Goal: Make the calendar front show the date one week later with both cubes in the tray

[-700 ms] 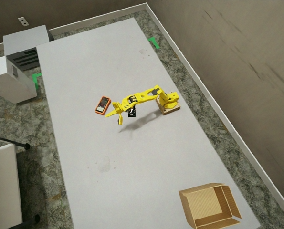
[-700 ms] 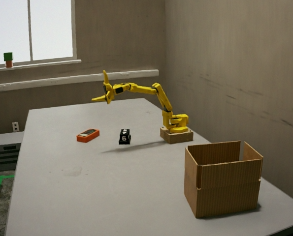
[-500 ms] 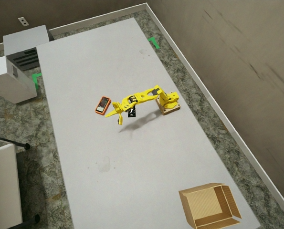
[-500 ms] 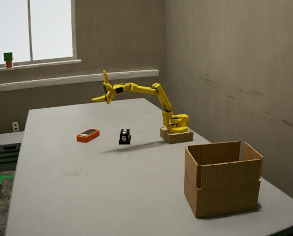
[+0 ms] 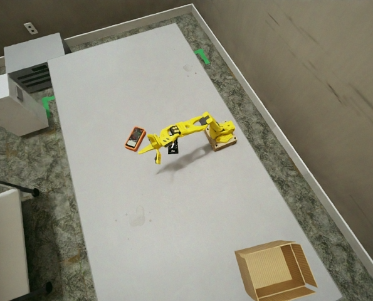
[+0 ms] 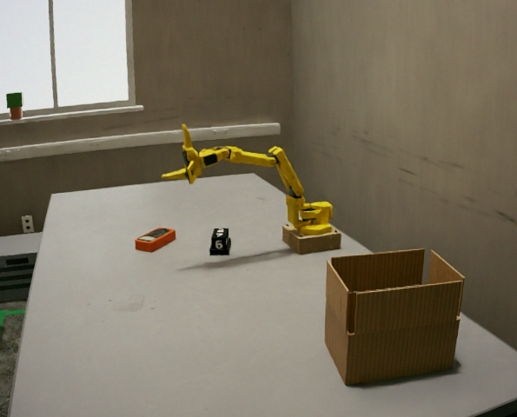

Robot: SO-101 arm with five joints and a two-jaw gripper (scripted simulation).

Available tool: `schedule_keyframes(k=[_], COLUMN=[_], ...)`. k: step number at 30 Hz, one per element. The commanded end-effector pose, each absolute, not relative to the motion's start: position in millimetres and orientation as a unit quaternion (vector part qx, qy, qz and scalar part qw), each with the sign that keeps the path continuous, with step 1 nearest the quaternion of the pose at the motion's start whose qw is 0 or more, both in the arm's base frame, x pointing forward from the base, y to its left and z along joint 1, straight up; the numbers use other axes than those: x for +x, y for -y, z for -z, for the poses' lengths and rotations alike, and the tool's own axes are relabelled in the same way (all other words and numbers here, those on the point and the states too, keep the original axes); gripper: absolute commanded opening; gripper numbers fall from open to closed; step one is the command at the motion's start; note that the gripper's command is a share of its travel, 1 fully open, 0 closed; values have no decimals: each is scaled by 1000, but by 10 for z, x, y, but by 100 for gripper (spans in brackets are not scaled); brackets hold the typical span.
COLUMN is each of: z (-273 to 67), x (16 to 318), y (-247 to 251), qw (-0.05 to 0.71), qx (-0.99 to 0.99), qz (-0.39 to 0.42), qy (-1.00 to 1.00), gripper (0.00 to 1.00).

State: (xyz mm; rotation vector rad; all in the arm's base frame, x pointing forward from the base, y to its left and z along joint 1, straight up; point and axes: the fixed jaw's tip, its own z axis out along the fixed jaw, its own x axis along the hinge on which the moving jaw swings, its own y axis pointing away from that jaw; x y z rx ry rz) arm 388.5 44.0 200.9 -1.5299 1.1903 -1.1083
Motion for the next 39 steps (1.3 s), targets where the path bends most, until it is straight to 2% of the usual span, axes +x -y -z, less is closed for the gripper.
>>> schedule_keyframes(k=[1,13,17,28,30,39], z=[-2027,-1914,-1813,-1383,-1383,-976], x=[3871,3732,3594,2923,2923,2234], y=[-434,-326,-240,40,40,190], qw=[438,380,332,169,169,66], qx=[-616,-664,-702,-833,-833,-919], qz=[448,447,441,375,375,277], qy=[-478,-465,-451,-369,-369,-271], gripper=[100,93,87,65,65,46])
